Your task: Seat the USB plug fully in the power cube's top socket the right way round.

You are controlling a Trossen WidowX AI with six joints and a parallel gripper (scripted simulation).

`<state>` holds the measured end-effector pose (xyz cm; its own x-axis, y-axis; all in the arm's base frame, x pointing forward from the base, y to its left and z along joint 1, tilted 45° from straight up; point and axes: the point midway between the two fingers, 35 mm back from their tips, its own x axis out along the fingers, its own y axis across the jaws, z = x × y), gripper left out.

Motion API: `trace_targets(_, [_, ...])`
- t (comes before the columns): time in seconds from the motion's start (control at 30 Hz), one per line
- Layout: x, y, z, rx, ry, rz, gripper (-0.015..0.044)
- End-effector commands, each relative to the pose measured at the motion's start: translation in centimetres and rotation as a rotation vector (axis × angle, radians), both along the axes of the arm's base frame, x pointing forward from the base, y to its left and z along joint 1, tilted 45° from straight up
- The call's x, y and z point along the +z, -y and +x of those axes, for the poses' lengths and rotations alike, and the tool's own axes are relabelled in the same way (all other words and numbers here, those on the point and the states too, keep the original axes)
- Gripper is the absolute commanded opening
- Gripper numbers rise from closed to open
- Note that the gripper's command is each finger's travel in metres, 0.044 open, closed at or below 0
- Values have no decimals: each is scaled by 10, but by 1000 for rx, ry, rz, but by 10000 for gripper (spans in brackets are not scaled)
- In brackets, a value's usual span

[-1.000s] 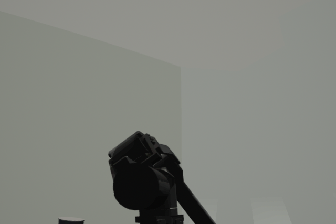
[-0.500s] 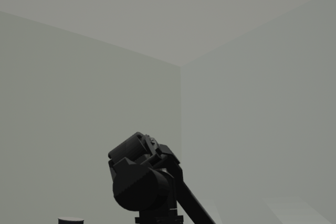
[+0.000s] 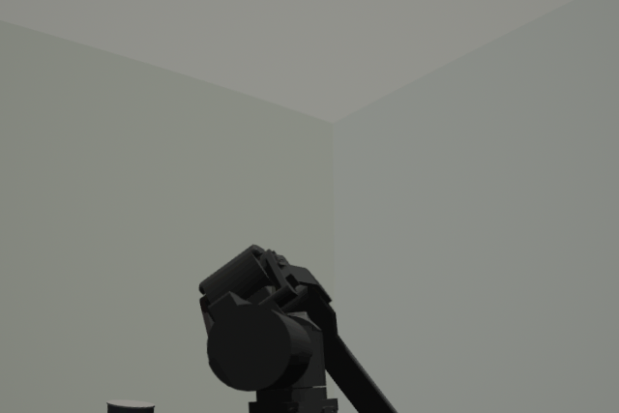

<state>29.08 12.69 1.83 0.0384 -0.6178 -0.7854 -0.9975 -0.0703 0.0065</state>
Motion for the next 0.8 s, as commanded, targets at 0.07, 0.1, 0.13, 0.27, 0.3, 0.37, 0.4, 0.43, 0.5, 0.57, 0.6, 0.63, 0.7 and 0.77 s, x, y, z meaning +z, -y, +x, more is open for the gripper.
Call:
trace_targets(0.07, [-1,1,0,3,1,-2,0])
trace_targets(0.1, [-1,1,0,3,1,-2,0])
trace_targets(0.13, [-1,1,0,3,1,-2,0])
trace_targets(0.27, [-1,2,0,3,1,-2,0])
trace_targets(0.3, [-1,2,1,3,1,-2,0])
trace_targets(0.37, [-1,2,1,3,1,-2,0])
trace_targets(0.4, [-2,2,1,3,1,-2,0])
trace_targets(0.43, [-2,2,1,3,1,-2,0])
trace_targets(0.5, [-2,2,1,3,1,-2,0])
trace_targets(0.57, [-2,2,1,3,1,-2,0])
trace_targets(0.6, [-2,2,1,3,1,-2,0])
trace_targets(0.63, [-2,3,1,3,1,-2,0])
trace_targets(0.7, [-2,3,1,3,1,-2,0])
trace_targets(0.77, [-2,3,1,3,1,-2,0])
